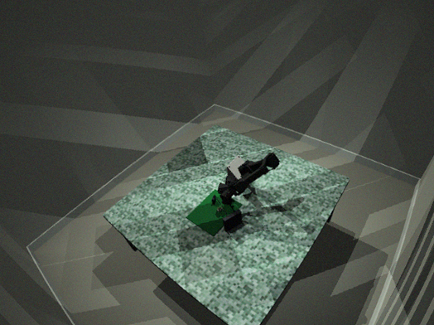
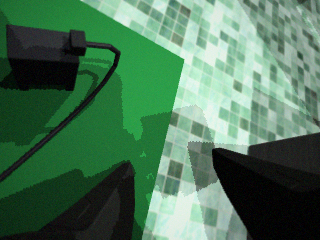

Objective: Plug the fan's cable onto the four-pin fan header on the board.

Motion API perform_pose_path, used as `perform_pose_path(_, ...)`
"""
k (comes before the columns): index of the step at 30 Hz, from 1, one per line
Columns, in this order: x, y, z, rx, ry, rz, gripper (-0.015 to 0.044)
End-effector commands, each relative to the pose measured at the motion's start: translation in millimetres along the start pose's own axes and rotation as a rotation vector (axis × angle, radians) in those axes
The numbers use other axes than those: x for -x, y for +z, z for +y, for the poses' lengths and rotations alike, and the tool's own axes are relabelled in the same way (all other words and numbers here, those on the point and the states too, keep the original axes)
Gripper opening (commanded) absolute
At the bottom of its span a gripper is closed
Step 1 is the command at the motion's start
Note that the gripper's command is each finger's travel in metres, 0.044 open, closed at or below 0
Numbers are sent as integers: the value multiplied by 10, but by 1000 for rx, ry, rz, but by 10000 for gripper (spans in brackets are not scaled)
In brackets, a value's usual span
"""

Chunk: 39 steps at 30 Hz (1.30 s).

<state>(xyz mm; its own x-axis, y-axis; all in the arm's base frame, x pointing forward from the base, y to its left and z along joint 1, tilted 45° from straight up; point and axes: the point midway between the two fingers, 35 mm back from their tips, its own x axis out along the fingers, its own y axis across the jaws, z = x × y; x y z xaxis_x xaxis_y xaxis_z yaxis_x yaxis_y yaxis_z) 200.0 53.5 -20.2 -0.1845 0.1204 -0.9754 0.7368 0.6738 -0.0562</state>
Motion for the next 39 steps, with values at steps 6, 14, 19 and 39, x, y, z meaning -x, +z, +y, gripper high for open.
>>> perform_pose_path(6, 45, 33, 42, 50, 97, 174, 205)
perform_pose_path(14, 141, 102, 93, 90, 242, 309, 205)
perform_pose_path(19, 217, 167, 125, 109, 346, 369, 205)
perform_pose_path(39, 452, 714, 109, 626, 558, 266, 440)
